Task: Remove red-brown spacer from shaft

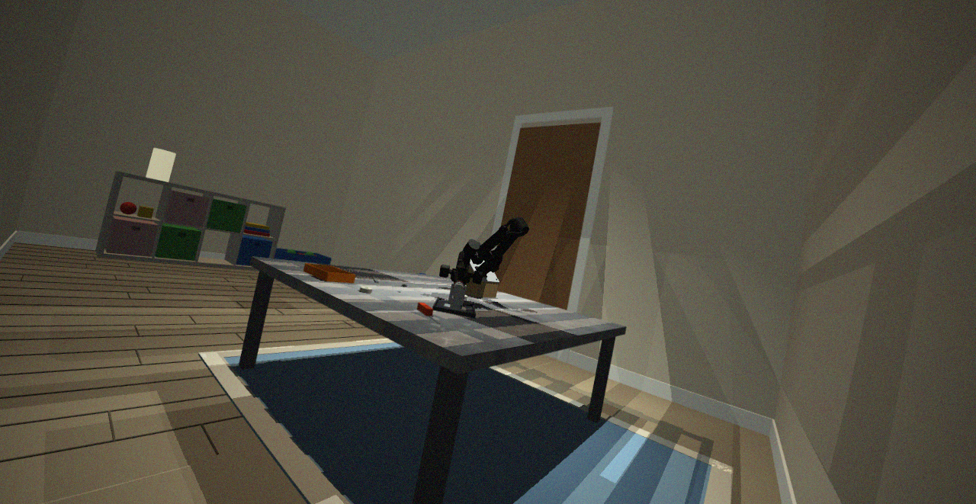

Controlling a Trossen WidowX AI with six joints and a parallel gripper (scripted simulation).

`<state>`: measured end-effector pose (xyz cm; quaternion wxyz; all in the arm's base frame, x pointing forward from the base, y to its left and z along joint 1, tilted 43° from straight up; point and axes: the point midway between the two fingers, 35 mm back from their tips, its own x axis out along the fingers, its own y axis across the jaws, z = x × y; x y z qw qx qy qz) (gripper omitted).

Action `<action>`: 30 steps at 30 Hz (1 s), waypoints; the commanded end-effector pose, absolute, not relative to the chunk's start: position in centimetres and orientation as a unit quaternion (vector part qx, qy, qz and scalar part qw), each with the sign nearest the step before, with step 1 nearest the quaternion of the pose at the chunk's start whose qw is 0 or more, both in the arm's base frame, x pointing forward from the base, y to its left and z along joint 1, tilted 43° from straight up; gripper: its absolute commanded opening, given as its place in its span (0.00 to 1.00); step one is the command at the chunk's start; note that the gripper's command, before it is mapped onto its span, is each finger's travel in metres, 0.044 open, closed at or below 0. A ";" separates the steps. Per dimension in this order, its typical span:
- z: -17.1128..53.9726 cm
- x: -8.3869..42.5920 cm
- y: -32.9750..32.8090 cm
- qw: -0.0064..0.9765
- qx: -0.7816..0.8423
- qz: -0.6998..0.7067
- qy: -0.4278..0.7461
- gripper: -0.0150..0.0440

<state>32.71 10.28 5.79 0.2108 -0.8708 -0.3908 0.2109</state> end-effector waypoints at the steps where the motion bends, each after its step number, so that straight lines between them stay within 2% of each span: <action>1: 5.7 32.6 10.3 0.209 -0.871 0.211 -0.392 0.25; 30: 5.6 32.3 10.1 0.209 -0.871 0.211 -0.392 0.25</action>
